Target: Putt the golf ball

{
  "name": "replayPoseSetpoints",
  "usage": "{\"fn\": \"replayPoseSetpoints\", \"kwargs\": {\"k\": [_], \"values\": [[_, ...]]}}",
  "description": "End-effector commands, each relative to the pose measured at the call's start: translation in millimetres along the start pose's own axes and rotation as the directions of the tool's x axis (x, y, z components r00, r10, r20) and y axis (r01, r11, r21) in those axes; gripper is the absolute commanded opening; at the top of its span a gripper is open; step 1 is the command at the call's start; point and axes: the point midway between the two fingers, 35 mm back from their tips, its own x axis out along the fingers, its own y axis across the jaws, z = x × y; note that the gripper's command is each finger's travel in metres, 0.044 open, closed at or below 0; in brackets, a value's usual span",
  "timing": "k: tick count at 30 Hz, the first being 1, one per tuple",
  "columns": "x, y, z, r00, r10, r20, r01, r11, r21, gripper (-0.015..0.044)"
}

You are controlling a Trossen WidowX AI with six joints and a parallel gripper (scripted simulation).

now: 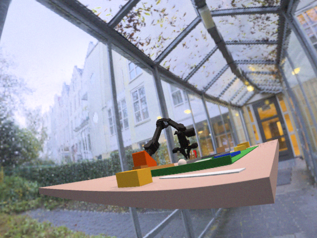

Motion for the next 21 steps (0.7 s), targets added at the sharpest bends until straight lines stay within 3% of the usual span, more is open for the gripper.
{"fn": "replayPoseSetpoints", "kwargs": {"k": [1, 21], "values": [[-0.2, -0.2, 0.2, 1.0, 0.0, 0.0, 0.0, 1.0, -0.003, 0.0013], [-72.5, -2.9, 14.6, 1.0, 0.005, -0.017, -0.005, 1.0, 0.001, 0.0]]}}
